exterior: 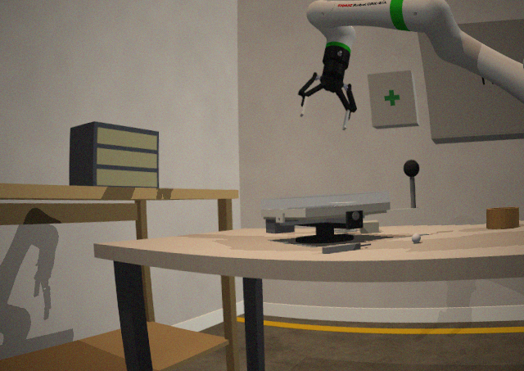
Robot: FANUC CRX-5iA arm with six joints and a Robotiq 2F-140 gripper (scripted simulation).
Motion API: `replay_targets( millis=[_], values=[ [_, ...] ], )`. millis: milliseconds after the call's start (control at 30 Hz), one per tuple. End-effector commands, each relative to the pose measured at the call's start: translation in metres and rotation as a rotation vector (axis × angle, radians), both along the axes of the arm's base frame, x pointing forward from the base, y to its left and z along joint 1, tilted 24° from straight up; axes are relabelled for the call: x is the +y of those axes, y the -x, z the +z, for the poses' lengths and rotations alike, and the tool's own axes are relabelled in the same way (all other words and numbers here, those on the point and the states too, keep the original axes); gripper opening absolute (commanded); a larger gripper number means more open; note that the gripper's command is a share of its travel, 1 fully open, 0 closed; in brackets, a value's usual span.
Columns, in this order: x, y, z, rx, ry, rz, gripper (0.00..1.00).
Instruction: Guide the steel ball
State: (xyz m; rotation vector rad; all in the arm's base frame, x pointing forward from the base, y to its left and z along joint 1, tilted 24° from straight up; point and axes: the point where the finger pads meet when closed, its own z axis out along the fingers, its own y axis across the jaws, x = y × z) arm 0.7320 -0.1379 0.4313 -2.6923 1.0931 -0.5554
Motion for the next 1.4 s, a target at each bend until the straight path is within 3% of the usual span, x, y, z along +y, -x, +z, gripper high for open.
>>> replay_targets(
  millis=[0,667,800,933,1367],
  values=[
    [0.000,0.000,0.000,-0.001,0.000,0.000,1.00],
    [0.004,0.001,-0.001,0.004,-0.002,-0.007,1.00],
    [0.023,0.006,-0.012,0.027,-0.010,-0.048,1.00],
    [0.063,0.022,-0.036,0.071,-0.019,-0.132,1.00],
    [0.115,0.057,-0.075,0.119,-0.011,-0.247,1.00]
  ],
)
